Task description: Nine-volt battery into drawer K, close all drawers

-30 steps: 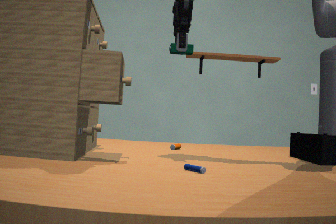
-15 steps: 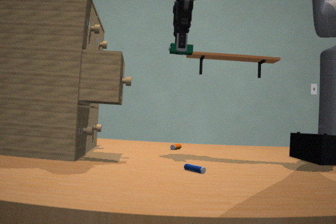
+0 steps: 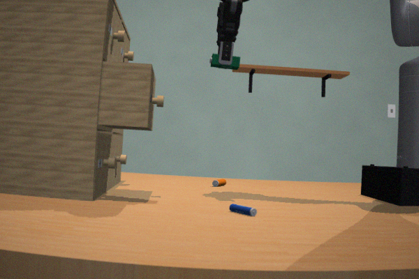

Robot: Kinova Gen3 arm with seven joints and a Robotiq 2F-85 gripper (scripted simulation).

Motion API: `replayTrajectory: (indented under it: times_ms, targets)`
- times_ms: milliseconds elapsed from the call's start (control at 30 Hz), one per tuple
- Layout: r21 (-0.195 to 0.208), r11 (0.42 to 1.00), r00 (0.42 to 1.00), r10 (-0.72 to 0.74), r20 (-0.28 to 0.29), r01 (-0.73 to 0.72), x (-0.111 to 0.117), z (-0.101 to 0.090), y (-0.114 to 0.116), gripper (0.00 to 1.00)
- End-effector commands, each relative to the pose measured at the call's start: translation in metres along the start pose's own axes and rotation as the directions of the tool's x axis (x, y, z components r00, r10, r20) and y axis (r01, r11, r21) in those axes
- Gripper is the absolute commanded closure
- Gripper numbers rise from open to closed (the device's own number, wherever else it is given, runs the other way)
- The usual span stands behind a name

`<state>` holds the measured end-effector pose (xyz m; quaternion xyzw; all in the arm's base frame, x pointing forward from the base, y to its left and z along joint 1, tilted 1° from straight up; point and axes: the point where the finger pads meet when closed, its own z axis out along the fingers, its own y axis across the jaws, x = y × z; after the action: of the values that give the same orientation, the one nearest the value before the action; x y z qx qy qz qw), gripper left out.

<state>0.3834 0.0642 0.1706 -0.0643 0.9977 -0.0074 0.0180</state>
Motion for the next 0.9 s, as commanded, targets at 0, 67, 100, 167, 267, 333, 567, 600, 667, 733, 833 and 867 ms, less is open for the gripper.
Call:
replayTrajectory:
  times_ms: [0, 67, 100, 167, 267, 333, 567, 600, 667, 733, 833, 867]
  targets:
    - [-0.005, 1.0, 1.0, -0.004, 0.007, 0.004, 0.0012, -0.0011, 0.0026, 0.77]
    - [-0.005, 1.0, 1.0, -0.004, 0.013, 0.004, 0.0012, -0.0011, 0.0027, 0.77]
    - [-0.005, 1.0, 1.0, -0.004, 0.018, 0.004, 0.0013, -0.001, 0.0027, 0.77]
    - [-0.005, 1.0, 1.0, -0.004, 0.029, 0.004, 0.0014, -0.001, 0.0026, 0.77]
    - [-0.005, 1.0, 0.999, -0.004, 0.048, 0.004, 0.0016, -0.001, 0.0026, 0.77]
    - [-0.005, 1.0, 0.998, -0.004, 0.061, 0.004, 0.0017, -0.0009, 0.0027, 0.77]
    - [-0.005, 1.0, 0.994, -0.003, 0.105, 0.004, 0.0022, -0.0008, 0.0027, 0.77]
    - [-0.005, 1.0, 0.994, -0.003, 0.105, 0.004, 0.0022, -0.0008, 0.0027, 0.77]
    - [-0.005, 1.0, 0.993, -0.003, 0.121, 0.004, 0.0024, -0.0008, 0.0027, 0.77]
    - [-0.005, 1.0, 0.991, -0.003, 0.137, 0.004, 0.0026, -0.0007, 0.0026, 0.77]
    - [-0.005, 1.0, 0.987, -0.003, 0.163, 0.004, 0.0028, -0.0007, 0.0027, 0.77]
    - [-0.005, 1.0, 0.985, -0.003, 0.172, 0.004, 0.0029, -0.0006, 0.0026, 0.77]
